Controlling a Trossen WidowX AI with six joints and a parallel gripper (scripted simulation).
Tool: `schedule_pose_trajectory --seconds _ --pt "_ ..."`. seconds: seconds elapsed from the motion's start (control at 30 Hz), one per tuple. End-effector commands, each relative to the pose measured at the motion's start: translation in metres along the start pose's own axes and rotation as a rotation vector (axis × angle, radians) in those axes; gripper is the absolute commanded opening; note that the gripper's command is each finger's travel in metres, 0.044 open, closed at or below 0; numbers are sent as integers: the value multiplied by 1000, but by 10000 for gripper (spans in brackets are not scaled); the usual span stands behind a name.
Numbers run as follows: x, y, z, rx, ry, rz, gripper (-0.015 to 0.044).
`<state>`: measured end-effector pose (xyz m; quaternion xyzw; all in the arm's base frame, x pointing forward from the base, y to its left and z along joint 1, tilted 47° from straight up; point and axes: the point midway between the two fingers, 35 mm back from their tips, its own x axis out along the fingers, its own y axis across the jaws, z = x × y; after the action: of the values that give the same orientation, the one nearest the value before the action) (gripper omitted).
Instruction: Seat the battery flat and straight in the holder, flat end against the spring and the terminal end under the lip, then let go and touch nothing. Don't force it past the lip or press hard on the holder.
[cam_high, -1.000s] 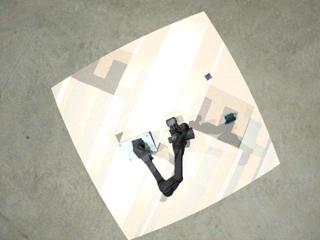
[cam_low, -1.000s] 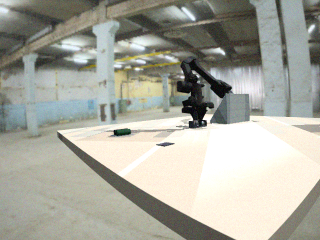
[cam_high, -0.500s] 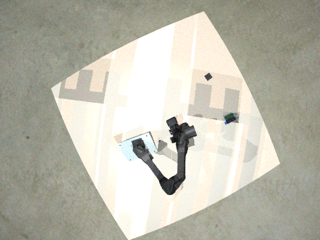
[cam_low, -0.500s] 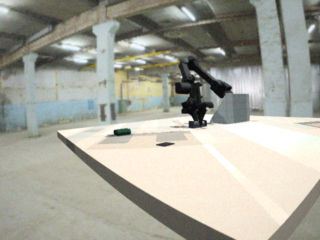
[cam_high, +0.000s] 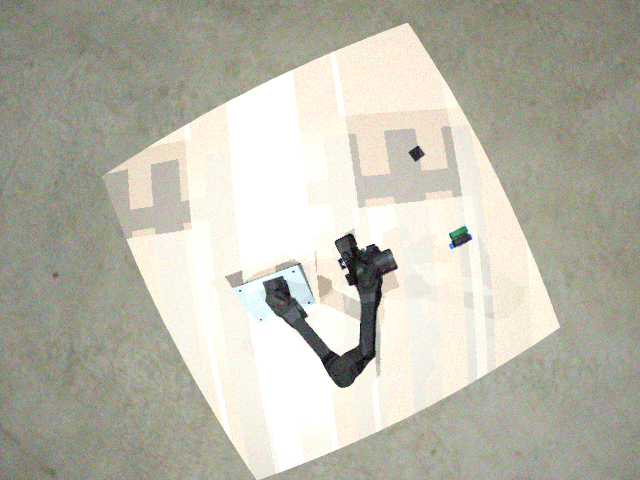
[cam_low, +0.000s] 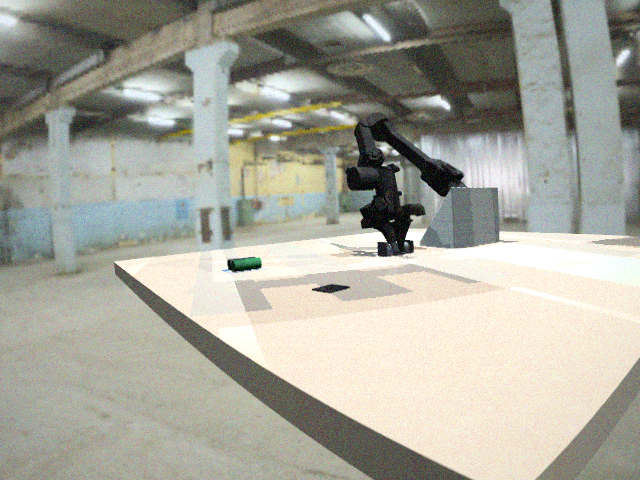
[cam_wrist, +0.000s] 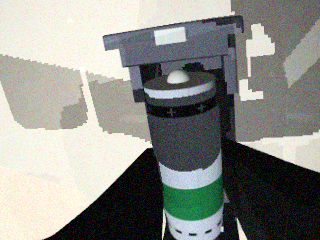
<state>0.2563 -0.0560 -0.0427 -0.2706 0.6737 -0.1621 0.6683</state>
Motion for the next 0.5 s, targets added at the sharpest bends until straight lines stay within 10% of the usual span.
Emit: schedule_pose_trajectory --seconds 0.0,0.47 --pt "1 -1 0 1 14 -4 80" --pt "0 -2 12 1 11 2 80"
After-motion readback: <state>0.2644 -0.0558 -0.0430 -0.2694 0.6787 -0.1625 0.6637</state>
